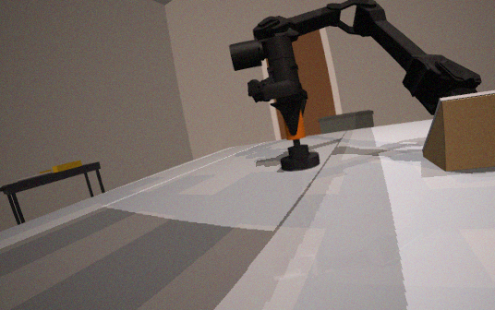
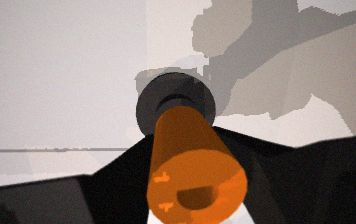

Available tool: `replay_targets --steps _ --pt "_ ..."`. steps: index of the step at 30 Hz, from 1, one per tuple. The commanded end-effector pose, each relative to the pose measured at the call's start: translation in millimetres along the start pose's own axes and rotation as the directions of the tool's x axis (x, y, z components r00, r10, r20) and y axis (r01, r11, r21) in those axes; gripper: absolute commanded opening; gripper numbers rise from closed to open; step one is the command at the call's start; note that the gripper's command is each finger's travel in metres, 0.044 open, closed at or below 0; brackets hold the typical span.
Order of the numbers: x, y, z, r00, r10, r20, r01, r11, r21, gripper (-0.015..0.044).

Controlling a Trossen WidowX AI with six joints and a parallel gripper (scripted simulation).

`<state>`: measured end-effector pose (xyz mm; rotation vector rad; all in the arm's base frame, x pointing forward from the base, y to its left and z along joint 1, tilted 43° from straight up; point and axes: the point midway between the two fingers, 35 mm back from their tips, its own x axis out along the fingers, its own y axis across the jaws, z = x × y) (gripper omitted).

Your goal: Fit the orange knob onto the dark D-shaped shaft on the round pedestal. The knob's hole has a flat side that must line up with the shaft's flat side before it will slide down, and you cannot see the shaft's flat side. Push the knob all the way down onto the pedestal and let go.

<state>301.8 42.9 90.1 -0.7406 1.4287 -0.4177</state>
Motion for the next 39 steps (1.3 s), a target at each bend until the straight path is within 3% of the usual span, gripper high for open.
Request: replay_targets --steps 1,14,22,39 --pt "0.6 0.1 -0.5 1.000 -0.002 0.001 0.002 1.000 -0.002 0.0000" --pt "-4.0 0.3 0.1 1.000 -0.001 0.001 0.001 1.000 -0.011 0.0000" --pt "-1.9 0.2 1.6 1.000 -0.001 0.001 0.002 0.978 -0.210 0.0000" --pt "0.6 0.2 -1.0 1.000 -0.002 0.001 0.002 0.978 -0.210 0.0000"
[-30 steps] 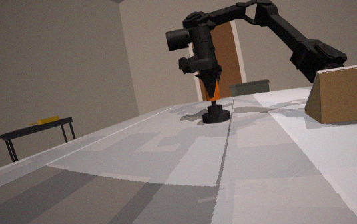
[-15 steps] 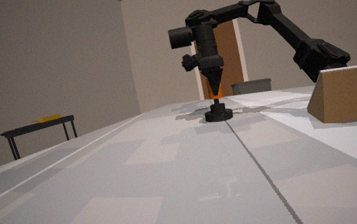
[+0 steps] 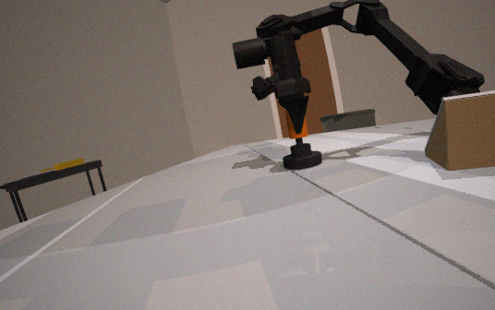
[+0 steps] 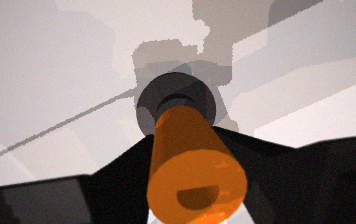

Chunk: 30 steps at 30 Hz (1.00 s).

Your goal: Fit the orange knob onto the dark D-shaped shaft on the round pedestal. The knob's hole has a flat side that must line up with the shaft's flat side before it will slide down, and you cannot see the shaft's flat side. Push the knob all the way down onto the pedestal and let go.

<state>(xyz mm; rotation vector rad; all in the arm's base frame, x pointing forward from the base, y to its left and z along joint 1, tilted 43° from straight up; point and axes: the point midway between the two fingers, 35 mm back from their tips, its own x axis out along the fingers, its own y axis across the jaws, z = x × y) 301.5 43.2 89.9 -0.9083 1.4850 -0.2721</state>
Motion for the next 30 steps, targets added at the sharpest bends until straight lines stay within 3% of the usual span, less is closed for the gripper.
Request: replay_targets --steps 1,17,25,30 --pt "0.6 -0.2 -0.7 1.000 0.000 0.000 0.000 1.000 -0.004 0.0000" --pt "-4.3 -1.6 0.5 1.000 0.000 0.000 0.000 1.000 -0.004 0.0000" --pt "-2.4 -0.8 2.3 1.000 0.000 0.000 0.000 0.979 -0.205 0.0000" --pt "-1.0 -0.3 1.8 1.000 0.000 0.000 0.000 0.977 -0.212 0.0000"
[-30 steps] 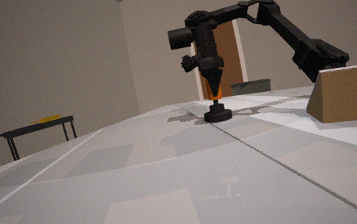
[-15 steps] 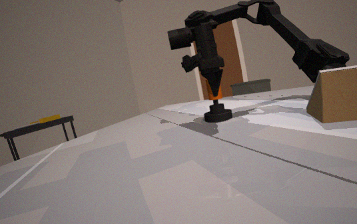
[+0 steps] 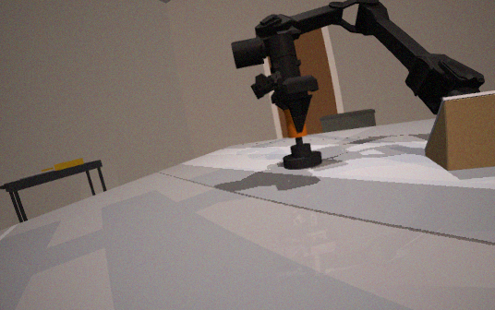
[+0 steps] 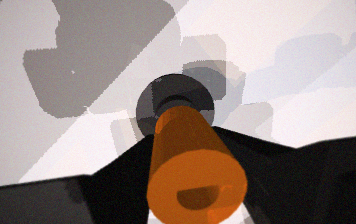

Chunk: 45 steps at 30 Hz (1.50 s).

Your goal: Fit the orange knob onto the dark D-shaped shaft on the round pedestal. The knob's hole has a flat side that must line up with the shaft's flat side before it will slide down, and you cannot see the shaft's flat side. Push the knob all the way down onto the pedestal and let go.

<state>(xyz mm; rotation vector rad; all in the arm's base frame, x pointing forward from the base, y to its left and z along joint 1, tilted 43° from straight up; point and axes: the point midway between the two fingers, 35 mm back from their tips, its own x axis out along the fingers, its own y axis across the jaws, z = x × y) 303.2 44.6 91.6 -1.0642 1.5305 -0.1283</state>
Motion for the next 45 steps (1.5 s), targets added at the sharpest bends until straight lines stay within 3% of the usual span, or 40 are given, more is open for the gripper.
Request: replay_targets --steps 1,36,45 --pt "1.0 0.7 0.1 1.000 0.000 0.000 0.000 1.000 -0.018 0.0000" --pt "-1.9 0.9 -0.7 1.000 0.000 0.000 0.000 1.000 -0.018 0.0000" --pt "-0.3 -0.2 -2.0 1.000 0.000 0.000 0.000 0.974 -0.225 0.0000"
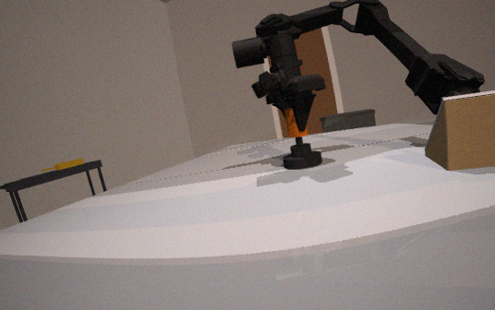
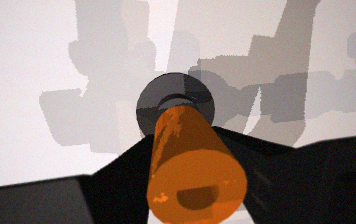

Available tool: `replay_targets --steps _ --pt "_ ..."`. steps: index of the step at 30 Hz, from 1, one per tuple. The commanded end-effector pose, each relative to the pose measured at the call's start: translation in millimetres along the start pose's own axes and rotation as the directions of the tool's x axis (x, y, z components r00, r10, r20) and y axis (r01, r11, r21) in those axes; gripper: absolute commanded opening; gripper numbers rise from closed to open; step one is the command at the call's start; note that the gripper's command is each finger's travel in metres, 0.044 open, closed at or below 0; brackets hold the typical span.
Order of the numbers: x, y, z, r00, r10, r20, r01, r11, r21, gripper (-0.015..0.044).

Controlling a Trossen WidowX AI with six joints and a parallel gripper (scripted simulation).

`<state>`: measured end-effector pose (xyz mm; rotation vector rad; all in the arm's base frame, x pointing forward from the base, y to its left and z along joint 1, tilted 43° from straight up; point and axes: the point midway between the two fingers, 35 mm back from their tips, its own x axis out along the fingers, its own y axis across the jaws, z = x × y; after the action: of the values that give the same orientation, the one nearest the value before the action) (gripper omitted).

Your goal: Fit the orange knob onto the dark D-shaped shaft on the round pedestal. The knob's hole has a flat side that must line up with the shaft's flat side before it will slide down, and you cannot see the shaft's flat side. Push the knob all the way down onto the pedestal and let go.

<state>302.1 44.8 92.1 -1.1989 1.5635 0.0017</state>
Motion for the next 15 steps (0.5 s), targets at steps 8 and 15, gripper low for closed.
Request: replay_targets --steps 8,15 --pt "1.1 0.5 -0.1 1.000 0.000 0.001 0.000 0.998 -0.057 0.0000" --pt "2.4 0.6 0.5 1.000 0.000 0.001 0.000 0.998 -0.057 0.0000"
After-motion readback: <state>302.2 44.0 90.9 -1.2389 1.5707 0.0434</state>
